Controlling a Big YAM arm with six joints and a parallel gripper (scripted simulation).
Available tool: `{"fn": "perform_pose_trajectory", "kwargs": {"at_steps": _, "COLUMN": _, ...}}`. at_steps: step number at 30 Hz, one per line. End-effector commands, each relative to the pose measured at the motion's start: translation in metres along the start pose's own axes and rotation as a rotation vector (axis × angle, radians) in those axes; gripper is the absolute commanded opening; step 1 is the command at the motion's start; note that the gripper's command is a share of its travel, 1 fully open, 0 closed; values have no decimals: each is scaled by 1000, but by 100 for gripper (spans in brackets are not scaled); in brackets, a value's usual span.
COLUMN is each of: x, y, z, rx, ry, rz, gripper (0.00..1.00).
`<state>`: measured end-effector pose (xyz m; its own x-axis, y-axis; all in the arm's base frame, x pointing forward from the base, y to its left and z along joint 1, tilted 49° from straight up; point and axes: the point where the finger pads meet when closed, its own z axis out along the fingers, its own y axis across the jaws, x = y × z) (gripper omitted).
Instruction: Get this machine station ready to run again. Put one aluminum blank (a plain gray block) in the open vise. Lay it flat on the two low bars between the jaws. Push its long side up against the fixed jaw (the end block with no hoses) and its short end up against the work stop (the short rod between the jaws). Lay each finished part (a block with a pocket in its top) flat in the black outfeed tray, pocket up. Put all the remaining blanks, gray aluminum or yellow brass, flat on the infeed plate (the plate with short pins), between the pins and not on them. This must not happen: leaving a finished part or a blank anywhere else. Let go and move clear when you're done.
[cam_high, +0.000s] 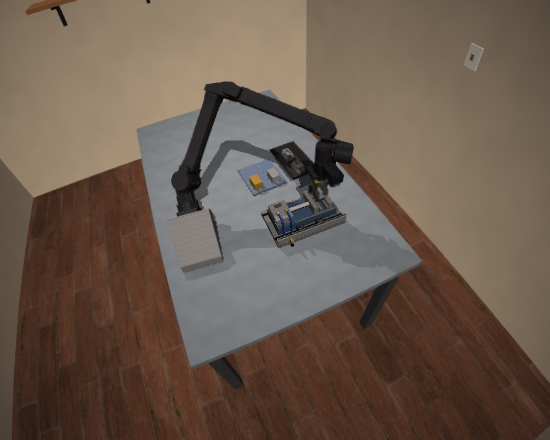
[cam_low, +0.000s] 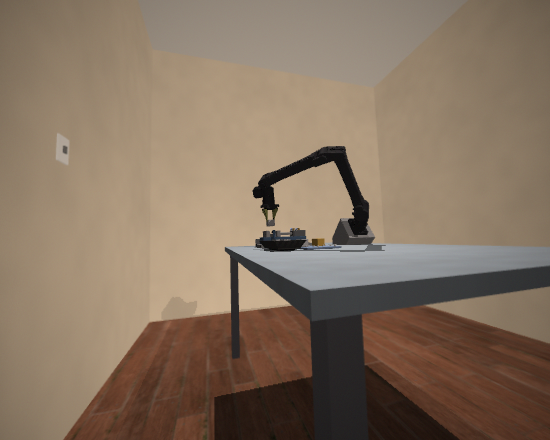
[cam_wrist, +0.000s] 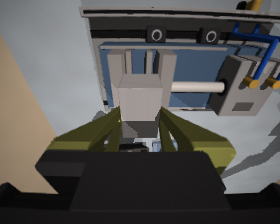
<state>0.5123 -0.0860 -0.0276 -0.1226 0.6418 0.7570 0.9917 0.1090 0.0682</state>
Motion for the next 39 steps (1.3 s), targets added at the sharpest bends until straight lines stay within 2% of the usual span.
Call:
{"fn": "perform_pose_trajectory", "kwargs": {"at_steps": 1, "x": -8, "y": 17, "z": -21, "rx": -49, "ry": -30, "rz": -15, "gripper": 0}}
{"fn": "perform_pose_trajectory", "kwargs": {"at_steps": 11, "x": -2, "y": 8, "z": 8, "rx": -10, "ry": -8, "rz": -4, "gripper": 0}}
{"fn": "perform_pose_trajectory", "kwargs": {"at_steps": 21, "x": -1, "y": 4, "z": 20, "rx": 3, "ry": 0, "rz": 2, "gripper": 0}}
{"fn": "perform_pose_trajectory", "kwargs": {"at_steps": 39, "x": 2, "y": 5, "z": 17, "rx": -10, "ry": -7, "rz": -6, "gripper": 0}}
